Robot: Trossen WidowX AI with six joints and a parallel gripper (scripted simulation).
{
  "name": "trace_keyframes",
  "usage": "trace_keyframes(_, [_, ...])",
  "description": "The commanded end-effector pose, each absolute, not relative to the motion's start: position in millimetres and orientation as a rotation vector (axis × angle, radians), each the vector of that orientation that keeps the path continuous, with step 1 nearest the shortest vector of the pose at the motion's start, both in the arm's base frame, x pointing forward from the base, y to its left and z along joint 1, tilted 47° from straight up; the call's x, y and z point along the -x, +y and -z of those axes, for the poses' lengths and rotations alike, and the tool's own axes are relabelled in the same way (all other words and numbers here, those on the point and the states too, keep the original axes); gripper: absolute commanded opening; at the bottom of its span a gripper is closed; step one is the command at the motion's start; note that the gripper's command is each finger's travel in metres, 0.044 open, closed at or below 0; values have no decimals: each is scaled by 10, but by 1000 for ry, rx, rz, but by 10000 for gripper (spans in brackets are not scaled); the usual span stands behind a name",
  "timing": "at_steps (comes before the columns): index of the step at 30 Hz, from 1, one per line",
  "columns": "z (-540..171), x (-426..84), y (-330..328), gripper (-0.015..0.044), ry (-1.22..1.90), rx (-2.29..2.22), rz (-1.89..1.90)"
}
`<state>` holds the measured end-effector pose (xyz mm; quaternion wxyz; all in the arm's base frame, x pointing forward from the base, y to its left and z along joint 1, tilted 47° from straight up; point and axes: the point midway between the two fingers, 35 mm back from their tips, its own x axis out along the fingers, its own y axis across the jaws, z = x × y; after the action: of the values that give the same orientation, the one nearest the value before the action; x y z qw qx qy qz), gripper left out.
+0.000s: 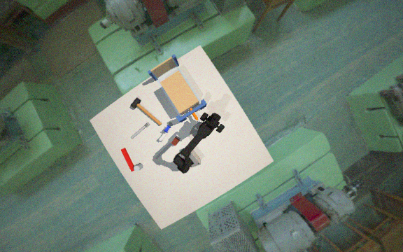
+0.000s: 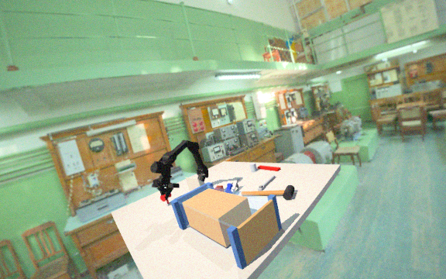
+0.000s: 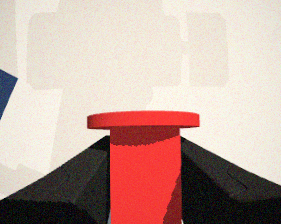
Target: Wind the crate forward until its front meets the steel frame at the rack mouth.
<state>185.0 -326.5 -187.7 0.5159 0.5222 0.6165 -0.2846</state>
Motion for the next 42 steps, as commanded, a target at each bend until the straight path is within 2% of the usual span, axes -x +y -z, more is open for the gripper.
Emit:
trace_keyframes(1, [1858, -2076, -3179, 0, 1460, -1270, 636])
trace_keyframes(42, [1714, -2462, -3004, 0, 1459, -1272, 633])
